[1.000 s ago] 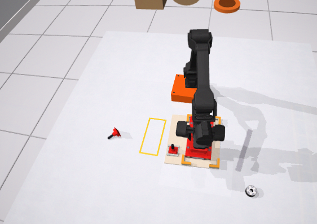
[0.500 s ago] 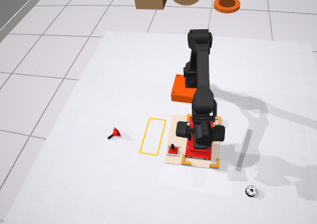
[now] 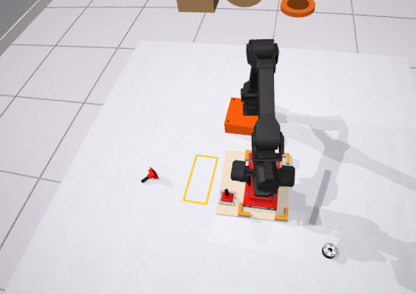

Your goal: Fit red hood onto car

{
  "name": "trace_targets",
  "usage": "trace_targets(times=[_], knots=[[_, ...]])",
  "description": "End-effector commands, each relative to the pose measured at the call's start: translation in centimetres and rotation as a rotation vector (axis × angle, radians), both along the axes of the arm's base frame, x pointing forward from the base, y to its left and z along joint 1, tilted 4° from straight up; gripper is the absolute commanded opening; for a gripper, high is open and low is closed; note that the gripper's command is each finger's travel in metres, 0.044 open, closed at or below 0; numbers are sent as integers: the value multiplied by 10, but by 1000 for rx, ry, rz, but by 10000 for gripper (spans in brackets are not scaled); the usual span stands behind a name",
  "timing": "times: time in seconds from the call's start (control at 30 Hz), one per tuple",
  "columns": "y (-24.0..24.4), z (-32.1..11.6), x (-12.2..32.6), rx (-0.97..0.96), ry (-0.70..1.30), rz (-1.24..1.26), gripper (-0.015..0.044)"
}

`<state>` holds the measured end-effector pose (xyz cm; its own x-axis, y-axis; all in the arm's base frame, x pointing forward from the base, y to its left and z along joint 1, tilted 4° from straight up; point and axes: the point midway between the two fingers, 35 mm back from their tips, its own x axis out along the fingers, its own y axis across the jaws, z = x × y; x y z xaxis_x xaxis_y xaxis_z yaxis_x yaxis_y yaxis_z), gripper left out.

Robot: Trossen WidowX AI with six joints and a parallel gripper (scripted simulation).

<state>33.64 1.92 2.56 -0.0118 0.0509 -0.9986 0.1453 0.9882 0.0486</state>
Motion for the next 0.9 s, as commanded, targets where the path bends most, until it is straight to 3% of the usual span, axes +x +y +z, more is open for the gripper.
trace_targets(times=[0.0, 0.37, 0.87], knots=[[1, -4, 0, 2, 4, -1, 0], [0, -3, 0, 0, 1, 0, 0], [0, -4, 0, 0, 2, 0, 394]])
